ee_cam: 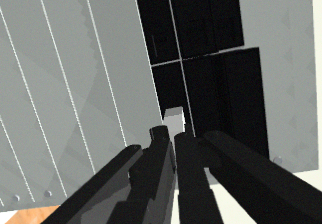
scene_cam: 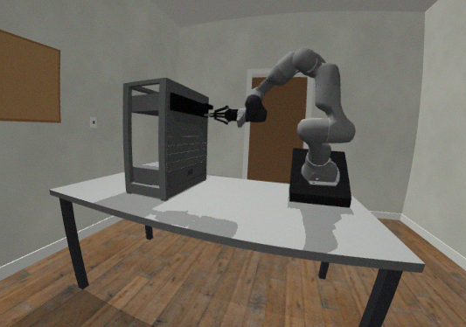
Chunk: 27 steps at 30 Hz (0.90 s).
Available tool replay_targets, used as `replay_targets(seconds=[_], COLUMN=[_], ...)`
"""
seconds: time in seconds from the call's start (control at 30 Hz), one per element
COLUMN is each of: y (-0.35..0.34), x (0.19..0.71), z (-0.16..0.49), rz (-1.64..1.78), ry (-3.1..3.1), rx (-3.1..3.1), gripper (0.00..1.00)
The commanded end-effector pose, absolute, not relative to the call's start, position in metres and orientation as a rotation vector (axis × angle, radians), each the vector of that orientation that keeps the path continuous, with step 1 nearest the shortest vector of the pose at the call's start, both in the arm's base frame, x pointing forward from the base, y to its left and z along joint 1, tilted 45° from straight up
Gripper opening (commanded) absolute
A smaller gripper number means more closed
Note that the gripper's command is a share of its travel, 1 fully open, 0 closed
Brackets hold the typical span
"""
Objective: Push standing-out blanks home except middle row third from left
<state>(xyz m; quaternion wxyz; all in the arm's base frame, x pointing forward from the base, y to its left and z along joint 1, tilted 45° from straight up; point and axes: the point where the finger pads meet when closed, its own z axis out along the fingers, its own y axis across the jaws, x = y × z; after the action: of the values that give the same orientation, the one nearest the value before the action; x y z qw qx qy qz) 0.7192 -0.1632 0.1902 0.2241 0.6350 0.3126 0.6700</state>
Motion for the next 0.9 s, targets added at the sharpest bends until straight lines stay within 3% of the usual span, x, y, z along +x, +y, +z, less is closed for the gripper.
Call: replay_targets(seconds=[0.0, 0.6, 0.87], y=[-0.162, -0.163, -0.167], x=[0.721, 0.72, 0.688], z=[0.189, 0.189, 0.19], rz=[1.848, 1.848, 1.848], ry=[0.861, 0.861, 0.861], rx=[1.757, 1.757, 1.757], gripper=[0.0, 0.0, 0.0])
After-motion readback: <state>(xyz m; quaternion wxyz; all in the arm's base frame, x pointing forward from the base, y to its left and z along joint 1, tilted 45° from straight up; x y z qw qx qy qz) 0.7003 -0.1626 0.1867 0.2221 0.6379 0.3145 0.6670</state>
